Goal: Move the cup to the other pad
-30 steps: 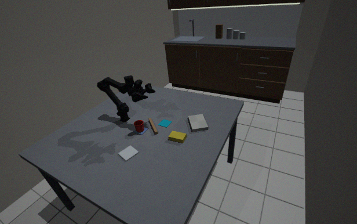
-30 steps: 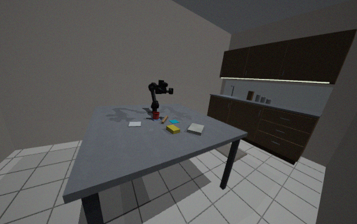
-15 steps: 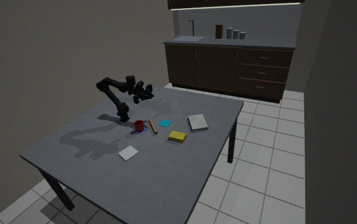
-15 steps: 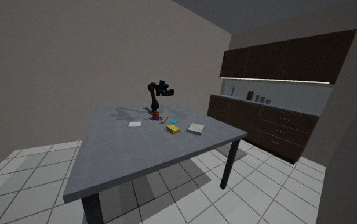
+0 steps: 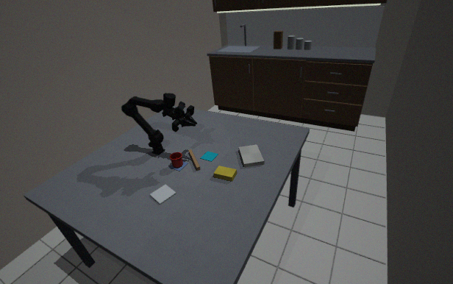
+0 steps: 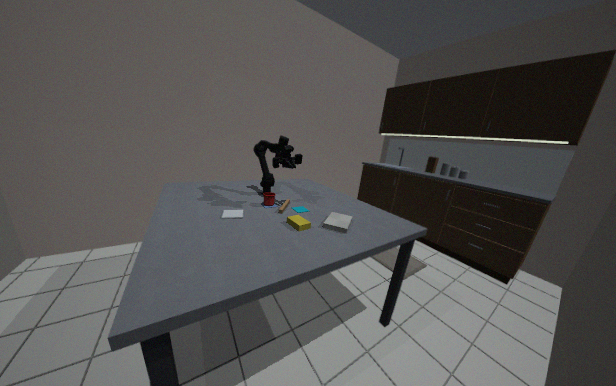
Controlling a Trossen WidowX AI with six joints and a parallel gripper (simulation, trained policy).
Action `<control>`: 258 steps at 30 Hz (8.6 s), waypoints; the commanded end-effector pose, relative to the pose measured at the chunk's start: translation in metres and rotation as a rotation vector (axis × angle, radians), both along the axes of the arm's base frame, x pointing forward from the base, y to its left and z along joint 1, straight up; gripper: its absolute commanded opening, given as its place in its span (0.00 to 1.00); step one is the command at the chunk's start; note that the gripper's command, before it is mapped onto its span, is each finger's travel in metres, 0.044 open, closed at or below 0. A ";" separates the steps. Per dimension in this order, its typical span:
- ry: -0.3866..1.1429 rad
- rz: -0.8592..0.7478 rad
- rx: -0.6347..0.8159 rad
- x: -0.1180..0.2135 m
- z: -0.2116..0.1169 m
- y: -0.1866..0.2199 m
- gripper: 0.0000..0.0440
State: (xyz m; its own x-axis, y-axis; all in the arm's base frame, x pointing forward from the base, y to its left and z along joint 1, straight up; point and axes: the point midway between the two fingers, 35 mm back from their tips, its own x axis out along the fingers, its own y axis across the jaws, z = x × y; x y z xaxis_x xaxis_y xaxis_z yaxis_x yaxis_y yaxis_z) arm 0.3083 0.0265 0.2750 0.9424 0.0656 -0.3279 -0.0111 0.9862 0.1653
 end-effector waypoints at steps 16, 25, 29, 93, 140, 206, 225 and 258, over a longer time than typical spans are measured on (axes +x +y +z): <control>0.321 0.015 0.080 -0.015 -0.018 0.020 0.20; 0.478 0.010 0.067 -0.024 -0.030 0.023 0.23; 0.547 0.008 0.053 -0.028 -0.034 0.024 0.24; 1.296 0.055 -0.227 -0.078 -0.130 -0.041 0.39; 1.332 0.501 -0.467 -0.088 -0.222 -0.068 0.00; 0.933 0.707 -0.718 0.019 -0.180 0.075 0.00; 0.918 0.688 -0.709 0.021 -0.216 0.081 0.22; 0.712 0.681 -0.622 0.009 -0.138 0.079 0.52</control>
State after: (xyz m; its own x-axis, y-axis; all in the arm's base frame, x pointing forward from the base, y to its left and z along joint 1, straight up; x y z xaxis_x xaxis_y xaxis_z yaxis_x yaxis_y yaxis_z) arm 0.3171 0.1061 0.1272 0.3426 0.1165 -0.9322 -0.6746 0.7211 -0.1578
